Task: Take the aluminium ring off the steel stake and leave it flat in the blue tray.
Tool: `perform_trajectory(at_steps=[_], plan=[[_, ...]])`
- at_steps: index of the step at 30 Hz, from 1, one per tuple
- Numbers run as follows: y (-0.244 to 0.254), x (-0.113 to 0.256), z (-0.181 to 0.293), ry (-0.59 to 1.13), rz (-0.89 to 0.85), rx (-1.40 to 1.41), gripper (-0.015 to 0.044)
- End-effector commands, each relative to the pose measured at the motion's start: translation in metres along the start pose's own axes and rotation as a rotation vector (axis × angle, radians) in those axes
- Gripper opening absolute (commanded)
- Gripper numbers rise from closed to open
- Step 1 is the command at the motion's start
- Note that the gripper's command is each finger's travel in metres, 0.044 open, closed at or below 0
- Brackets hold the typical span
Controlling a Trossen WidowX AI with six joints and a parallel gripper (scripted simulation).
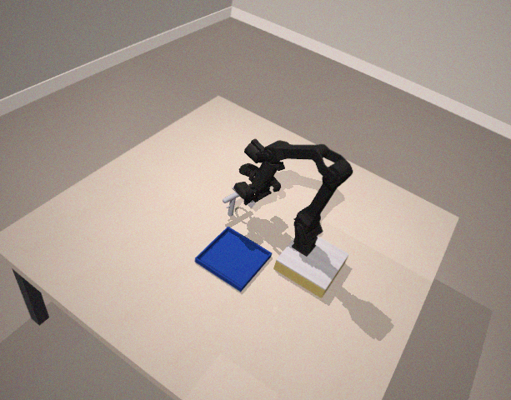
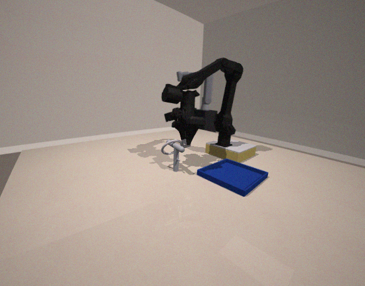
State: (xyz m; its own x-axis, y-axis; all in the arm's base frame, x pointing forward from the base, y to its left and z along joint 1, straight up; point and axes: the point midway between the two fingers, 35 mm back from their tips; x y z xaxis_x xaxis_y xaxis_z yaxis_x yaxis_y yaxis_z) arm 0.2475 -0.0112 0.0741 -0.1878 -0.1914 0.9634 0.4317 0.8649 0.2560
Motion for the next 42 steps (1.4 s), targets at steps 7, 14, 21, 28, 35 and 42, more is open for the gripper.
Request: perform_trajectory(at_steps=[7, 14, 21, 28, 35, 42], plan=[[-0.005, 0.007, -0.003, -0.001, -0.008, 0.003, 0.0000], [-0.008, 0.011, -0.004, -0.001, -0.007, 0.003, 0.0000], [-0.012, 0.015, -0.006, -0.002, -0.007, 0.003, 0.0000], [-0.016, 0.018, -0.008, -0.002, -0.006, 0.003, 0.0000], [-0.023, 0.020, -0.010, -0.002, -0.006, 0.003, 0.0000], [-0.029, 0.021, -0.011, -0.002, -0.005, 0.003, 0.0000]])
Point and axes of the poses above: the point midway between the two fingers, 35 mm back from their tips, its own x axis back along the fingers, its own y axis across the jaws, z = x × y, and after that the axes turned 11 degrees about -x, right-handed
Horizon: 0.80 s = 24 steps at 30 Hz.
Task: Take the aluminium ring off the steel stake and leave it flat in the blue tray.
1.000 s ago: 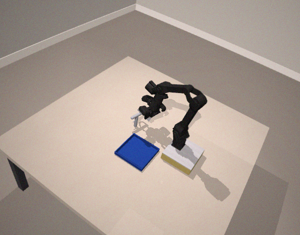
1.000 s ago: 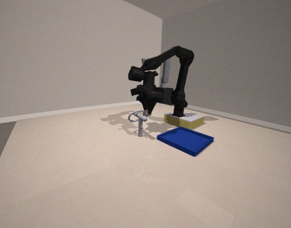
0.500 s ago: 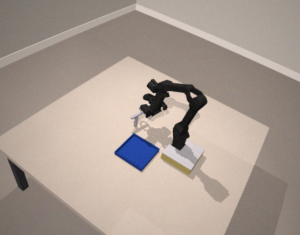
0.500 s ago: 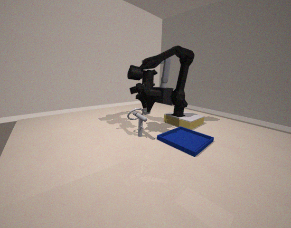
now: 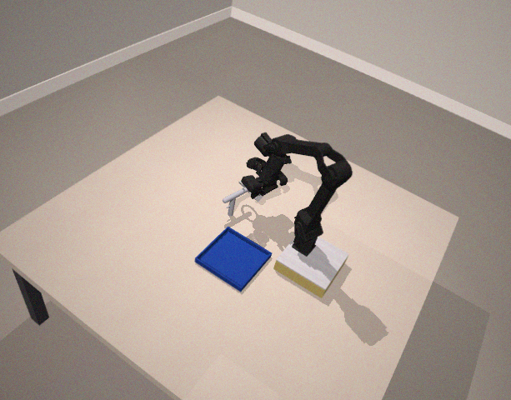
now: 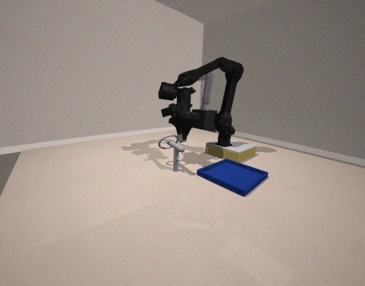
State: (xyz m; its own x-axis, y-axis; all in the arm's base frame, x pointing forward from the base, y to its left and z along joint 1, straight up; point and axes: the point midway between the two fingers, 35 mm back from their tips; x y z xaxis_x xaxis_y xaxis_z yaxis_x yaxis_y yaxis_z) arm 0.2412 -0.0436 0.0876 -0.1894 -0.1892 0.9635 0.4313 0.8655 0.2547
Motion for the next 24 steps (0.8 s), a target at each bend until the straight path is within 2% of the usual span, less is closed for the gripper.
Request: perform_trajectory(at_steps=[1, 24], plan=[[-0.002, 0.001, -0.001, 0.000, -0.006, 0.002, 0.0000], [-0.019, 0.005, -0.006, 0.000, -0.004, 0.002, 0.0000]])
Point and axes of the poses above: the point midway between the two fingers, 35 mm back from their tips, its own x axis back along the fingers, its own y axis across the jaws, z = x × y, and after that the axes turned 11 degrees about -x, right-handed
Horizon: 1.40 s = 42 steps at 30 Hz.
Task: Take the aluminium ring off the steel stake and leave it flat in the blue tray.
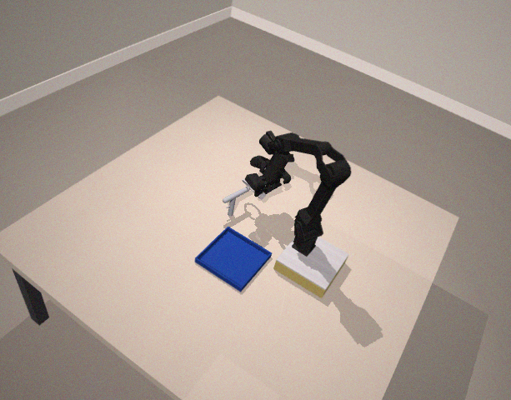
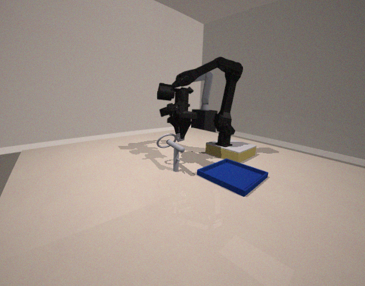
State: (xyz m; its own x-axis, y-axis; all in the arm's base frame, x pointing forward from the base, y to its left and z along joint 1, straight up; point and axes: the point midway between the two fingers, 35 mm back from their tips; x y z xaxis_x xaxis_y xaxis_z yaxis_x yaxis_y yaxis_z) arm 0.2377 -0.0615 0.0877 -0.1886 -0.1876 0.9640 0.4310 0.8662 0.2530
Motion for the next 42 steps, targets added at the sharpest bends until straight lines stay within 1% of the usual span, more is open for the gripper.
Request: perform_trajectory(at_steps=[1, 19, 42], plan=[[-0.003, 0.001, -0.001, 0.000, -0.006, 0.002, 0.0000], [-0.014, 0.005, -0.005, 0.000, -0.005, 0.002, 0.0000], [-0.005, 0.041, -0.009, 0.000, -0.005, 0.002, 0.0000]])
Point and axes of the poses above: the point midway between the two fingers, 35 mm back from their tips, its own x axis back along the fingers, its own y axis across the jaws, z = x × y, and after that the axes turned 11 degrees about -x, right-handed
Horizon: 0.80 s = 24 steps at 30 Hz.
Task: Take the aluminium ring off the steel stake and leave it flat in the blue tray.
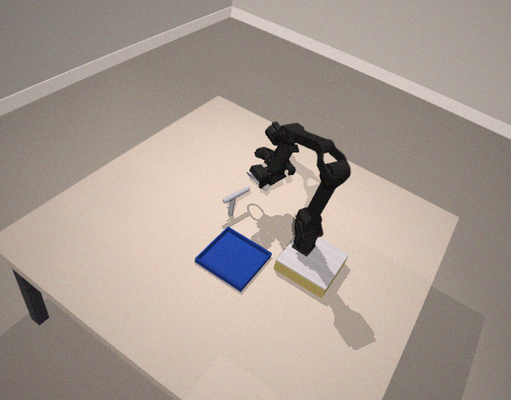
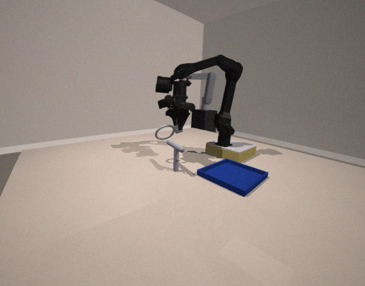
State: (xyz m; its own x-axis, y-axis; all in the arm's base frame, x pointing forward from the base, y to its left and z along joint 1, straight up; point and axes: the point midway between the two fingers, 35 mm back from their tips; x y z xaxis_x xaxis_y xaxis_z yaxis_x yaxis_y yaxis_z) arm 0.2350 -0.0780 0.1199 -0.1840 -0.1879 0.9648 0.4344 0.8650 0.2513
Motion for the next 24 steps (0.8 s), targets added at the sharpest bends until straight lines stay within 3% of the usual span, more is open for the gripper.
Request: perform_trajectory(at_steps=[1, 24], plan=[[0.003, 0.008, -0.001, -0.005, -0.007, 0.005, 0.0000], [0.011, 0.032, -0.011, -0.005, -0.007, 0.006, 0.0000]])
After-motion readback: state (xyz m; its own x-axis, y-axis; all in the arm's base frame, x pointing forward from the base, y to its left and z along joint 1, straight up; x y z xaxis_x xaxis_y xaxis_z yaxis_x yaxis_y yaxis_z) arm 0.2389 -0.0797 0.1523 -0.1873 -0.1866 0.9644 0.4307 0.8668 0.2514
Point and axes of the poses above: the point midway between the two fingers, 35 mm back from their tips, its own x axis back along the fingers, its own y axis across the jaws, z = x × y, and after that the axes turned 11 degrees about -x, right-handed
